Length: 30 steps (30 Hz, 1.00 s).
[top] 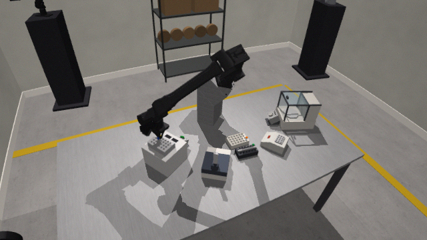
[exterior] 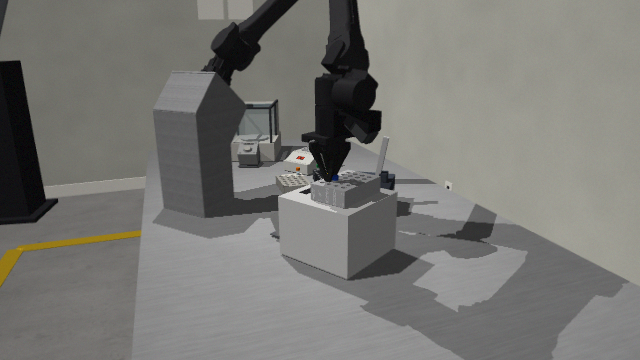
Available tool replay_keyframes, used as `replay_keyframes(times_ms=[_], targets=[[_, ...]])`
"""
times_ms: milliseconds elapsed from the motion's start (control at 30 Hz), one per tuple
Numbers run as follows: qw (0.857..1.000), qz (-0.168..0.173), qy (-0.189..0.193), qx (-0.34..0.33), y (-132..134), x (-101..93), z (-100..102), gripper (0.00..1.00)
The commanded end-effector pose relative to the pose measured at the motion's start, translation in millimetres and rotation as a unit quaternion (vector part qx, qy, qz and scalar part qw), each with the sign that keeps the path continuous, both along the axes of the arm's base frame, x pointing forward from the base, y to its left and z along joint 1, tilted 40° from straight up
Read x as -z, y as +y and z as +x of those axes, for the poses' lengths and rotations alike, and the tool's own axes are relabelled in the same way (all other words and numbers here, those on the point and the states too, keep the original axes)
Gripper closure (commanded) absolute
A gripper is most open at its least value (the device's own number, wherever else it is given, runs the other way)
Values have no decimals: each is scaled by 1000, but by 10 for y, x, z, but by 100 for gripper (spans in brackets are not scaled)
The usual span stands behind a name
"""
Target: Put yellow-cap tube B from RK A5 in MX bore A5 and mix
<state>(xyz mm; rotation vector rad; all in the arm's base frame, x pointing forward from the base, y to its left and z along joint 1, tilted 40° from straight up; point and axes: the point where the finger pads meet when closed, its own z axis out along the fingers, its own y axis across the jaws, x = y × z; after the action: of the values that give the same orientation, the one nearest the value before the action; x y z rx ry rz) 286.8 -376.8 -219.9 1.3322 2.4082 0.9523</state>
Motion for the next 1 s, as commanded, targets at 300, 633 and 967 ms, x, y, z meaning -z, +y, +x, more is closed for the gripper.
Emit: replay_keyframes(times_ms=[300,633,967], targets=[[1000,-5,-2,-3,2,105,118,91],[1000,-2,-1,-3,42,121,109,91],[1000,-3,-2,-3,37,130,122,91]])
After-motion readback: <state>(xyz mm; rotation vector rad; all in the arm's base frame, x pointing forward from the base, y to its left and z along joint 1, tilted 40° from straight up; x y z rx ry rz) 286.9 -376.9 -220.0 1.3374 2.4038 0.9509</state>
